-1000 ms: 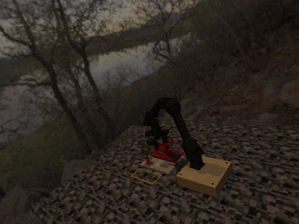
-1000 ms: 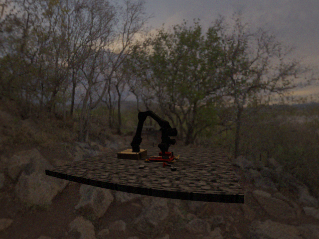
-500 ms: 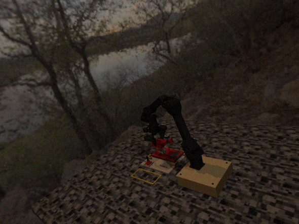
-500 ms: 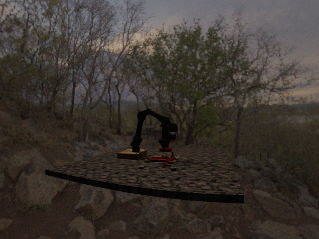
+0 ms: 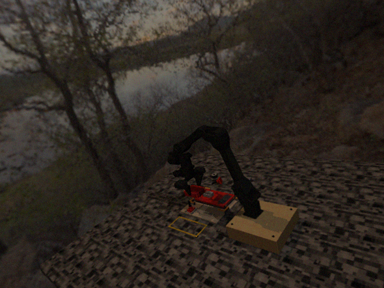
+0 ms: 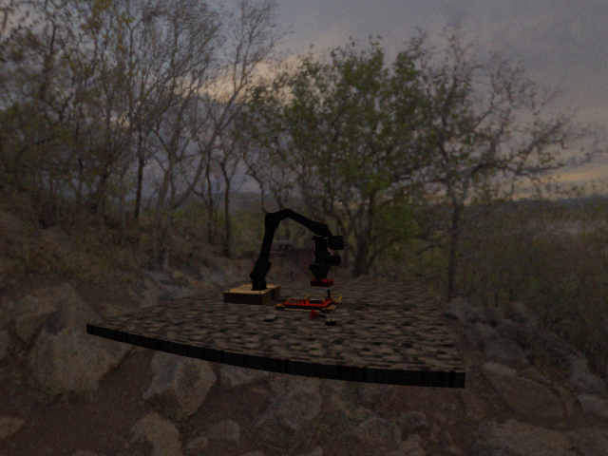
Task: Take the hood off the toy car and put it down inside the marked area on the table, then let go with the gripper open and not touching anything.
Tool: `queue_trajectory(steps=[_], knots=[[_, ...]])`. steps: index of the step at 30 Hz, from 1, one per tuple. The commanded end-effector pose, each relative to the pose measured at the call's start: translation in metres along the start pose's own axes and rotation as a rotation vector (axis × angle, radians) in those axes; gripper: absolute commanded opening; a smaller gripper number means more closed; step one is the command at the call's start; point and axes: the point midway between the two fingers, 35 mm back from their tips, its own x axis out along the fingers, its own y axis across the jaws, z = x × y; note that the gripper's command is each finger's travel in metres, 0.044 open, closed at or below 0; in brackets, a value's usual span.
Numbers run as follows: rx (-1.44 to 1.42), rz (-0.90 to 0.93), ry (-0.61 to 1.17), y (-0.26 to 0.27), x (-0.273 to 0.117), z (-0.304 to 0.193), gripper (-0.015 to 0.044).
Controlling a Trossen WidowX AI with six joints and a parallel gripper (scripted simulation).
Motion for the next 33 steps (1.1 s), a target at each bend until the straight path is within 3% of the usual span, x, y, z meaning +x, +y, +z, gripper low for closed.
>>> queue_trajectory(steps=[1, 27, 33], knots=[[0.005, 0.003, -0.011, 0.017, -0.003, -0.001, 0.0000], [0.006, 0.016, -0.012, 0.138, -0.008, -0.037, 0.0000], [0.006, 0.016, -0.012, 0.143, -0.007, -0.040, 0.0000]])
